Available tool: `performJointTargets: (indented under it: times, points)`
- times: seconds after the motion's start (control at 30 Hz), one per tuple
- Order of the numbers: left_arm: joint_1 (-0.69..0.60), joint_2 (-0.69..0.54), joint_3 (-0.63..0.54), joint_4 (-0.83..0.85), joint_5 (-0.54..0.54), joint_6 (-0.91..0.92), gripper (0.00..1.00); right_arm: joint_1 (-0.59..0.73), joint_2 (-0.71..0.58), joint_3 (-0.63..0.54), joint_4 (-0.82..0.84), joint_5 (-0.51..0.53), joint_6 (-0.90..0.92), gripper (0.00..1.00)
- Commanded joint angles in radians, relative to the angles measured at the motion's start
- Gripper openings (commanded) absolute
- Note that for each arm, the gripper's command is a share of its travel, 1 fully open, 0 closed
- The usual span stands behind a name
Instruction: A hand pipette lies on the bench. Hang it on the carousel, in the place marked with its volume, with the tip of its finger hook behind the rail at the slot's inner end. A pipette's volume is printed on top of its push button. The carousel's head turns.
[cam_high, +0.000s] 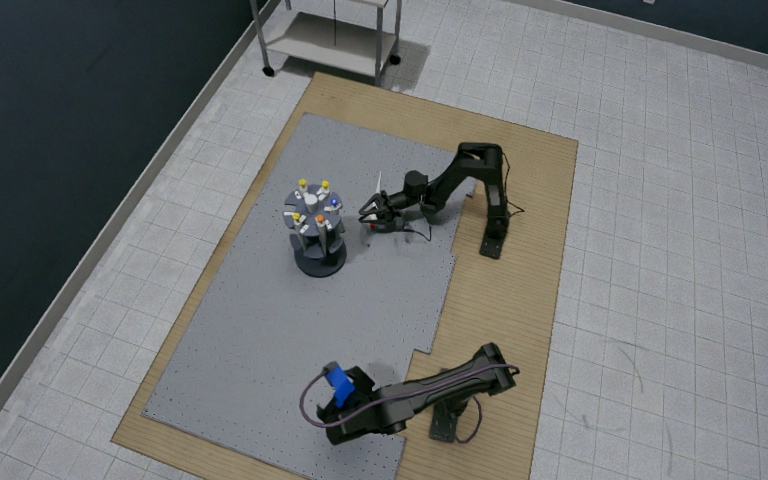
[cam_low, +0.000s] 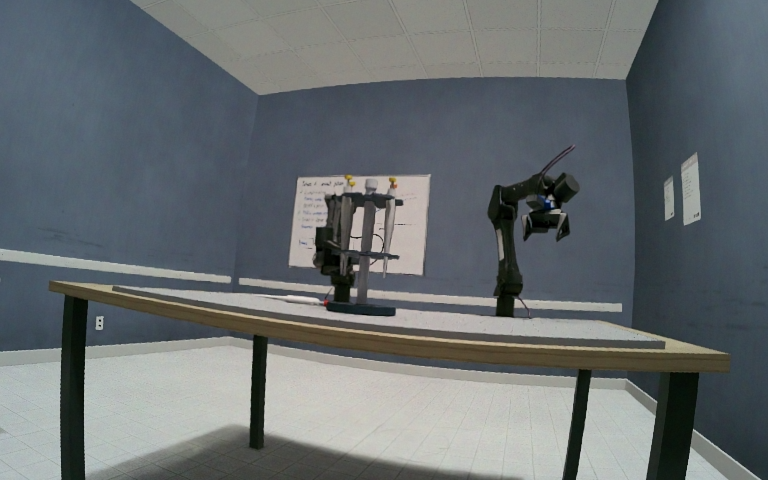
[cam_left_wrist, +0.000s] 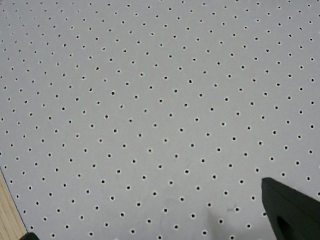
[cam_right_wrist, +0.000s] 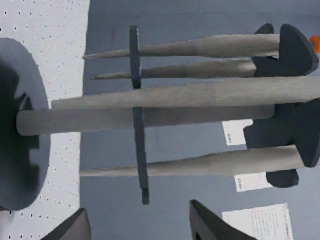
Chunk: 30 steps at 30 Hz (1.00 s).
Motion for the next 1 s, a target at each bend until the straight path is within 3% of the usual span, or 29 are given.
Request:
performJointTargets:
  times: [0.0, 0.27, 0.97]
  points:
    - [0.006, -0.005, 0.014, 0.013, 0.02, 0.009, 1.0, -0.003, -0.013, 0.009, -0.013, -0.001, 0.003, 0.49]
    - [0.006, -0.005, 0.014, 0.013, 0.02, 0.009, 1.0, 0.002, -0.029, 0.034, -0.026, 0.01, 0.01, 0.49]
    - [0.006, -0.005, 0.014, 0.013, 0.02, 0.009, 1.0, 0.064, 0.075, 0.147, -0.072, 0.064, 0.009, 0.49]
